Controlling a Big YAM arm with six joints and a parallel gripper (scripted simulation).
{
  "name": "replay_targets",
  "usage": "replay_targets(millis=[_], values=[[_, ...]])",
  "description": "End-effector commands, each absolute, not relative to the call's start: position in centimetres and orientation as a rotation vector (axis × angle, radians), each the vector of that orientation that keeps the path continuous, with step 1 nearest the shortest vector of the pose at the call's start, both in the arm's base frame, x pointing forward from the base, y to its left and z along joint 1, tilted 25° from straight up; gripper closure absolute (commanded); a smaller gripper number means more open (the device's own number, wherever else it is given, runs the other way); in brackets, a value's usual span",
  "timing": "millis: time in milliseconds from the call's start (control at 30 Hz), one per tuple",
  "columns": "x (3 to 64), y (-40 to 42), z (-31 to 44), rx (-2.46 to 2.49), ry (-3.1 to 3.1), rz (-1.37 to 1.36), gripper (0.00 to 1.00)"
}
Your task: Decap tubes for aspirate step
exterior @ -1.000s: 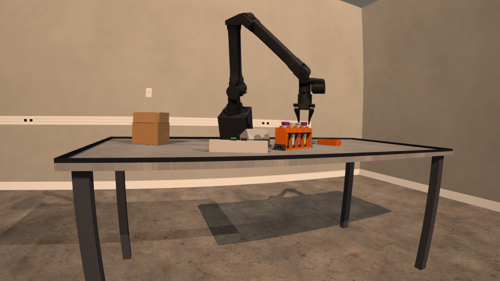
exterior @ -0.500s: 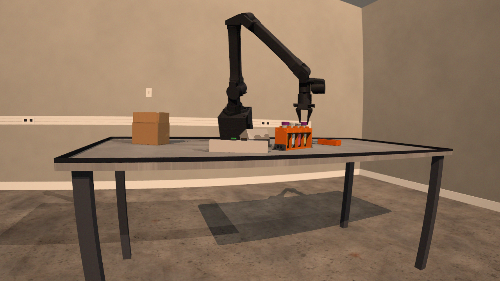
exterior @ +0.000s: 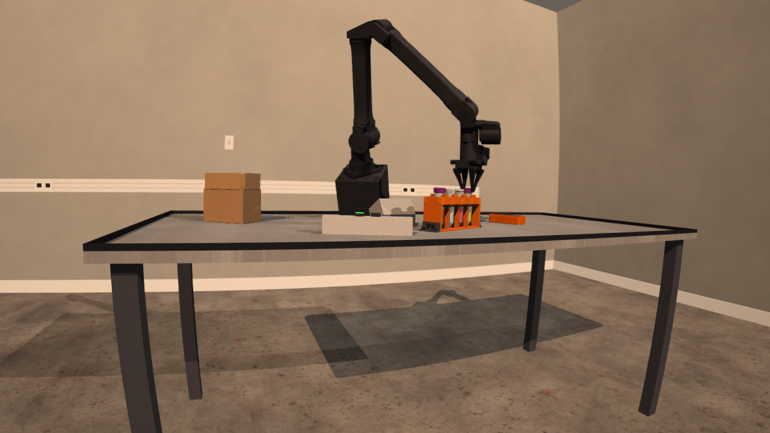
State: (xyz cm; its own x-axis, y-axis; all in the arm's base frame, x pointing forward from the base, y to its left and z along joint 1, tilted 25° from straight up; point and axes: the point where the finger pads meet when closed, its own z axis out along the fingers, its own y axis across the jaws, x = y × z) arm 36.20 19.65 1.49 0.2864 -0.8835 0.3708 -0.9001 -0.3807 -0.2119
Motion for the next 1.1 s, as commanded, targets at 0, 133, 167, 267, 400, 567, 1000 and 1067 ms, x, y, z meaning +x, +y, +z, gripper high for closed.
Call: replay_targets(millis=[0, 133, 167, 267, 400, 567, 1000, 1067], values=[[36.8, 20.68, 1.92, 2.357, -1.992, 0.695, 1.0], [36.79, 20.63, 1.84, 2.175, -2.248, 0.698, 1.0], [36.78, 20.61, 1.82, 2.126, -2.309, 0.697, 1.0], [36.75, 20.55, 1.76, 1.968, -2.484, 0.693, 1.0], [36.7, 20.57, 1.68, 1.756, -2.687, 0.684, 1.0], [36.9, 20.42, 2.16, 1.616, -2.817, 0.676, 1.0], [36.62, 20.63, 1.53, 0.681, -3.307, 0.58, 1.0], [36.63, 20.61, 1.52, 0.531, -3.354, 0.56, 1.0]])
